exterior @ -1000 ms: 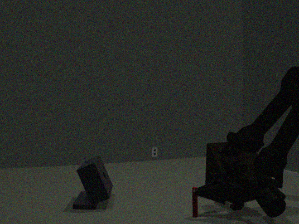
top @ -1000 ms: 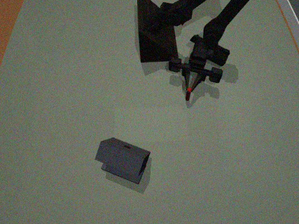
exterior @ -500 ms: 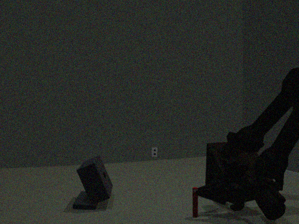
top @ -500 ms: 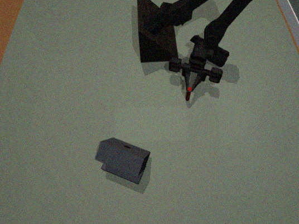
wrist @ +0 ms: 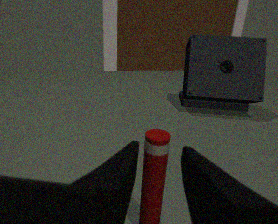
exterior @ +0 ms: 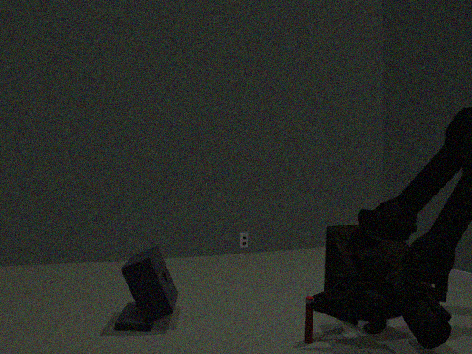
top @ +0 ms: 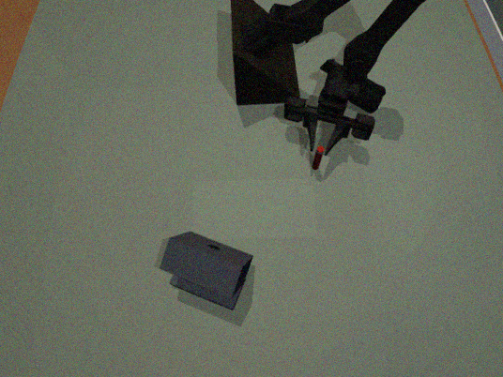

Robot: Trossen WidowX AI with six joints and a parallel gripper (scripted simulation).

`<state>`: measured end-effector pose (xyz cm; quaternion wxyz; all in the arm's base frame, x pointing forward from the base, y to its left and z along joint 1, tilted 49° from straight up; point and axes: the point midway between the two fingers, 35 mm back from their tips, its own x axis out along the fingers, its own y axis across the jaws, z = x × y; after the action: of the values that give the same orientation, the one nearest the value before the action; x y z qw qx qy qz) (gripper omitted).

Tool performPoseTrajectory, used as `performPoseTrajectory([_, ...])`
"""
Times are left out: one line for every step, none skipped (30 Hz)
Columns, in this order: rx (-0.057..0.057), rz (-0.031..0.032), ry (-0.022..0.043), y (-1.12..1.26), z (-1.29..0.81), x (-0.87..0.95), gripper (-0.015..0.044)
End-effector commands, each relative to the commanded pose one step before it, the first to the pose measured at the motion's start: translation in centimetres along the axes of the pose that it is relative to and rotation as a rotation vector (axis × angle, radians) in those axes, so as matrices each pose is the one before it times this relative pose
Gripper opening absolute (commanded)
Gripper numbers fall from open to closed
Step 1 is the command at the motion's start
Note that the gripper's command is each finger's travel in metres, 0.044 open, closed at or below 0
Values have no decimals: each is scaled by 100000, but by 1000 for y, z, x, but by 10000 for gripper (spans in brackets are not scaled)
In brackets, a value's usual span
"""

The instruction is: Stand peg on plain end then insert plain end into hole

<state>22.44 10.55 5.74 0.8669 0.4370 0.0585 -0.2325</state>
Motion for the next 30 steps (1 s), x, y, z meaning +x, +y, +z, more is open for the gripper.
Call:
performPoseTrajectory([37, -27, 63, -5, 1, 0, 130])
performPoseTrajectory([0, 0, 0, 0, 0, 0, 130])
performPoseTrajectory([0, 0, 0, 0, 0, 0, 130])
performPoseTrajectory([0, 0, 0, 0, 0, 0, 130])
performPoseTrajectory([0, 0, 0, 0, 0, 0, 130])
performPoseTrajectory([0, 0, 0, 0, 0, 0, 130])
performPoseTrajectory([0, 0, 0, 0, 0, 0, 130])
performPoseTrajectory([0, 0, 0, 0, 0, 0, 130])
performPoseTrajectory([0, 0, 0, 0, 0, 0, 130])
performPoseTrajectory([0, 0, 0, 0, 0, 0, 130])
performPoseTrajectory([0, 0, 0, 0, 0, 0, 130])
performPoseTrajectory([0, 0, 0, 0, 0, 0, 130])
performPoseTrajectory([0, 0, 0, 0, 0, 0, 130])
performPoseTrajectory([0, 0, 0, 0, 0, 0, 130])
performPoseTrajectory([0, 0, 0, 0, 0, 0, 130])
performPoseTrajectory([0, 0, 0, 0, 0, 0, 130])
performPoseTrajectory([0, 0, 0, 0, 0, 0, 156])
performPoseTrajectory([0, 0, 0, 0, 0, 0, 183])
performPoseTrajectory([0, 0, 0, 0, 0, 0, 209])
performPoseTrajectory([0, 0, 0, 0, 0, 0, 235])
performPoseTrajectory([0, 0, 0, 0, 0, 0, 261])
performPoseTrajectory([0, 0, 0, 0, 0, 0, 288])
performPoseTrajectory([0, 0, 0, 0, 0, 0, 314])
performPoseTrajectory([0, 0, 0, 0, 0, 0, 340])
performPoseTrajectory([0, 0, 0, 0, 0, 0, 366])
performPoseTrajectory([0, 0, 0, 0, 0, 0, 393])
performPoseTrajectory([0, 0, 0, 0, 0, 0, 419])
performPoseTrajectory([0, 0, 0, 0, 0, 0, 440])
performPoseTrajectory([0, 0, 0, 0, 0, 0, 440])
performPoseTrajectory([0, 0, 0, 0, 0, 0, 440])
